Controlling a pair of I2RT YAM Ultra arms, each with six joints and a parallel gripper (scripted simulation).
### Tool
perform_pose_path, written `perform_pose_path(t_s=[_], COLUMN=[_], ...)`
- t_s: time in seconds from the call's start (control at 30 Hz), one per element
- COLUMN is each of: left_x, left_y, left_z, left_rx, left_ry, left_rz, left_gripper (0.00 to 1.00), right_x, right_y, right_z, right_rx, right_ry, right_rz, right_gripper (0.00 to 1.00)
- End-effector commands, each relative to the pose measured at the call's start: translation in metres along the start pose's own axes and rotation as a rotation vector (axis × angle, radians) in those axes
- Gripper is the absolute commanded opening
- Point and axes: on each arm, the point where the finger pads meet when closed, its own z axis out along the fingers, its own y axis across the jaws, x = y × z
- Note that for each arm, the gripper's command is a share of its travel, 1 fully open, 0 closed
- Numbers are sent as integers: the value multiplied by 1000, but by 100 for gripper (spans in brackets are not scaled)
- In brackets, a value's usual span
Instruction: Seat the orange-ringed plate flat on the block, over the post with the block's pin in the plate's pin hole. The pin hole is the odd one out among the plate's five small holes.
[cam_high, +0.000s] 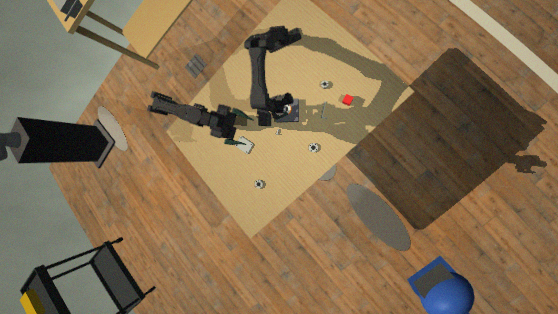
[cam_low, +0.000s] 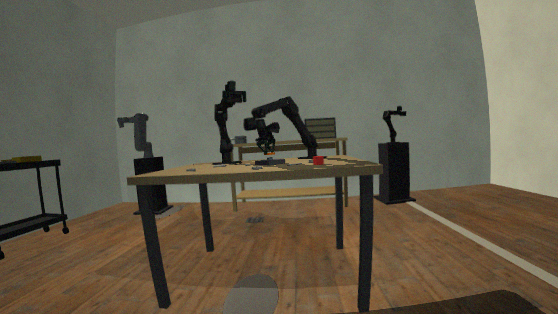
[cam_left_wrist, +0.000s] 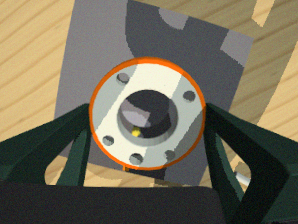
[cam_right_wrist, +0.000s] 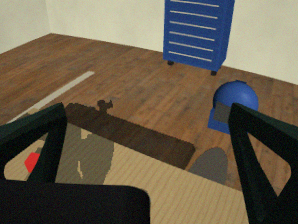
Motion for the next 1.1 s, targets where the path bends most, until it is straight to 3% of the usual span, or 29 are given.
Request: perform_pose_path(t_s=[0.0, 0.03, 0.07, 0.2, 0.27, 0.43, 0.57, 0.7, 0.77, 0.83, 1.07], left_x=[-7, -7, -4, -5, 1, -3, -1, -3, -3, 3, 3], left_y=[-4, -4, 0, 6, 1, -3, 2, -4, -4, -2, 2], left_z=[-19, -19, -1, 1, 15, 8, 25, -5, -5, 13, 14], left_rx=[38, 38, 13, -17, -14, 12, -27, 33, 33, -8, 2], left_ry=[0, 0, -8, -18, -15, -3, -14, 5, 5, -10, -6], left_rz=[-2, -2, 3, 13, 1, -17, -12, -13, -13, 1, 0], left_gripper=[0, 0, 0, 0, 0, 0, 0, 0, 0, 0, 0], right_x=[8, 8, 8, 8, 8, 8, 8, 8, 8, 8, 8], right_y=[2, 2, 2, 2, 2, 2, 2, 2, 2, 2, 2], right_z=[1, 1, 1, 1, 1, 1, 1, 1, 1, 1, 1], right_rx=[-1, -1, -1, -1, -1, -1, -1, -1, -1, -1, -1], right_ry=[17, 17, 17, 17, 17, 17, 17, 17, 17, 17, 17], right_rz=[1, 1, 1, 1, 1, 1, 1, 1, 1, 1, 1], right_gripper=[100, 100, 100, 100, 100, 100, 100, 100, 100, 100, 100])
